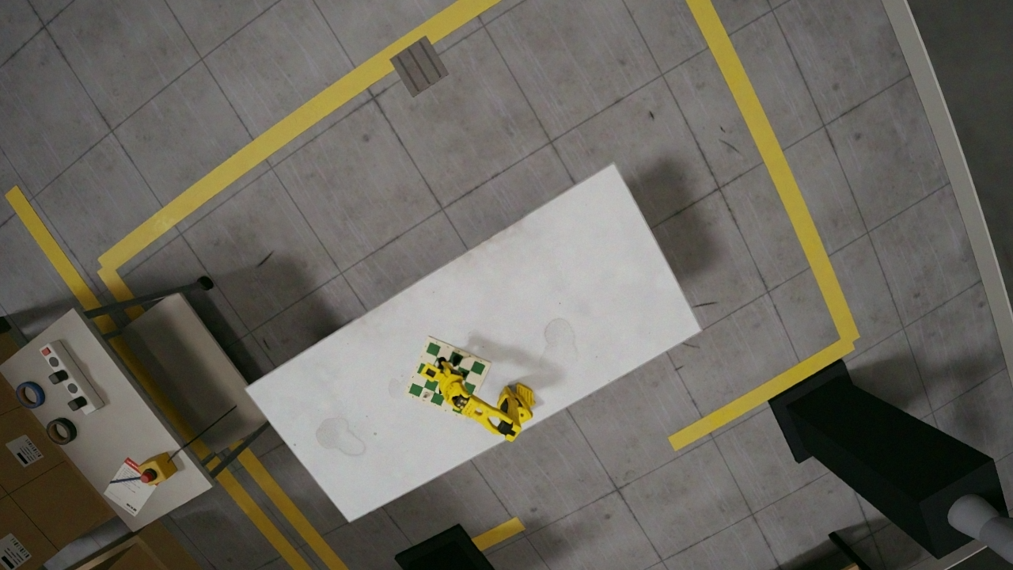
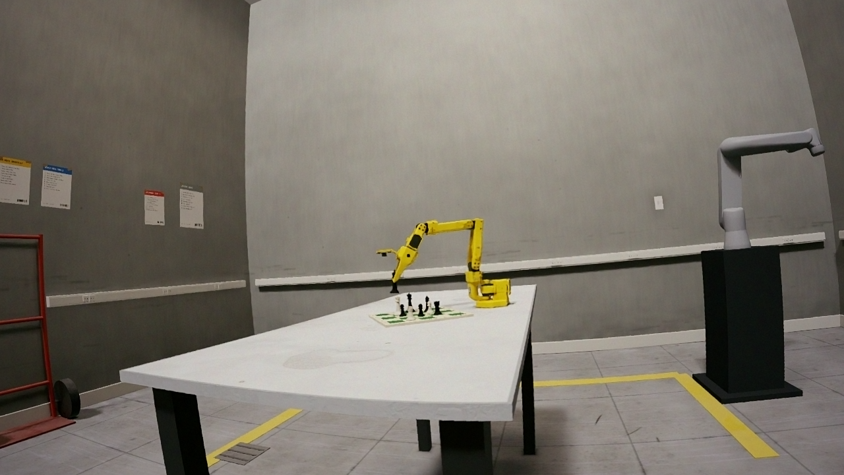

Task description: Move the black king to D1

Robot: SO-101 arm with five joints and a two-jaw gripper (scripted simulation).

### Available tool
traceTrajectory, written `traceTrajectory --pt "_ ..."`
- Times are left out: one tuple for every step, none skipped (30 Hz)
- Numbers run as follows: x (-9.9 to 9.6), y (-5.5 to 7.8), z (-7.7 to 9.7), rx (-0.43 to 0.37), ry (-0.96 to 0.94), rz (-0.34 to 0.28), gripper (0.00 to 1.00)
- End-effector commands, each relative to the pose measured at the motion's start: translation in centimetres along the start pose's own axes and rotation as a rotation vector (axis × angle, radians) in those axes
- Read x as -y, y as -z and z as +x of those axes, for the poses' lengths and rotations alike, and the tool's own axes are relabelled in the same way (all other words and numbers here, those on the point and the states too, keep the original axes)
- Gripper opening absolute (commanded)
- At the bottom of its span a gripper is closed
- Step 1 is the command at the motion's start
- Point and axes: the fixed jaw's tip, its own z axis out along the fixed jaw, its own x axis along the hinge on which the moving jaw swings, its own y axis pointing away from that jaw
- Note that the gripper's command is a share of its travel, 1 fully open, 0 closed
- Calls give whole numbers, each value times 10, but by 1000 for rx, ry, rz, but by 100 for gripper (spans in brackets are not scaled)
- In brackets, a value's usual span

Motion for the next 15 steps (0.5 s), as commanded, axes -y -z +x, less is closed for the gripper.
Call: traceTrajectory --pt "2 -2 3 1 -3 3 0" --pt "2 -3 4 1 -3 3 0" --pt "2 -4 4 1 -3 3 0" --pt "2 -6 5 1 -3 3 0" --pt "2 -7 6 1 -3 3 0" --pt "2 -8 7 1 -3 3 0" --pt "2 -10 7 1 -3 3 0" --pt "2 -11 8 1 -3 3 0" --pt "2 -13 9 1 -3 3 0" --pt "2 -14 10 1 -3 3 0" --pt "2 -16 11 1 -3 3 0" --pt "2 -17 12 1 -3 3 0" --pt "2 -19 13 1 -3 3 0" --pt "2 -20 14 1 -3 3 0" --pt "2 -20 14 1 -3 3 0"
